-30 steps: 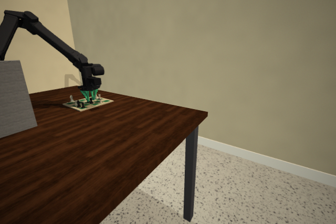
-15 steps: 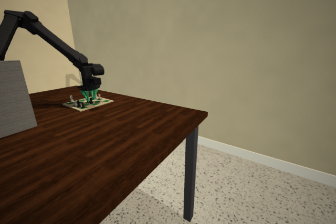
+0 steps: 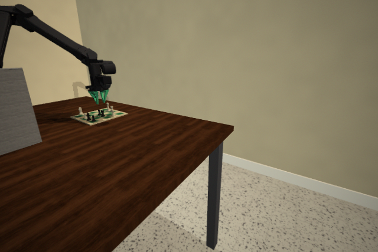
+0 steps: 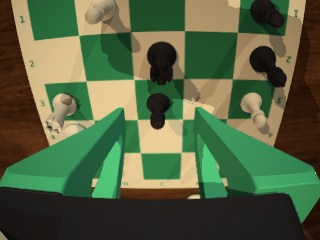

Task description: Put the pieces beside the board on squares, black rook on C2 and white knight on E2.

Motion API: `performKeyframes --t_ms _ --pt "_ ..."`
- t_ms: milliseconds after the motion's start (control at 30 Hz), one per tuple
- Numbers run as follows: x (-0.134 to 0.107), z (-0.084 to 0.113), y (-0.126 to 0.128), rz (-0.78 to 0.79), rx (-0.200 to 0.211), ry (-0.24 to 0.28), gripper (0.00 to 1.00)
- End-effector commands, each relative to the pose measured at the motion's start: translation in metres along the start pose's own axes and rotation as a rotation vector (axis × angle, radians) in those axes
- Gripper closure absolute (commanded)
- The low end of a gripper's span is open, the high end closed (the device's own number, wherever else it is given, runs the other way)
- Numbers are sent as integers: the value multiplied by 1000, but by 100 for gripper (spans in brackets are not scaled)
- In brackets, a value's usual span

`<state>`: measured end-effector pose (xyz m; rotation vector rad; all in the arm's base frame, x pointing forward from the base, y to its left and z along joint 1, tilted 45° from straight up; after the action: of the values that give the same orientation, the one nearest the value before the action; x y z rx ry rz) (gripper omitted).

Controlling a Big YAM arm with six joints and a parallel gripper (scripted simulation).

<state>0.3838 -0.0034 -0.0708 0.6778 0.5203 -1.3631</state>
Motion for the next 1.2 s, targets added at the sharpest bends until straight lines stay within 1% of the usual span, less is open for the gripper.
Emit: performKeyframes --t_ms 0,67,100,167,200,300,333,400,433,1100,1167 --pt "4 32 21 57 32 -19 63" --pt "4 41 21 57 32 -20 63" --pt "8 39 17 45 21 -13 63" --pt "8 39 17 45 21 -13 63" --pt "0 27 16 62 -12 -2 63" --pt "-2 36 19 69 -3 -8 63" --pt "3 43 19 59 11 -12 63" --pt "3 45 19 58 16 -13 63" --pt "2 43 19 60 13 -12 0" --pt "2 43 20 62 16 -14 0" --pt "-3 44 23 89 16 -17 0"
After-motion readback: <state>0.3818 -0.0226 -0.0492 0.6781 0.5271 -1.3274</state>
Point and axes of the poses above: the point where the finger pads meet when closed, its own z axis back along the fingers, its own y axis across the jaws, x = y × z, the point moved 2 cm from there along z, back along the fingers, and after that the axes turned 13 degrees about z, right-handed, at the moved point
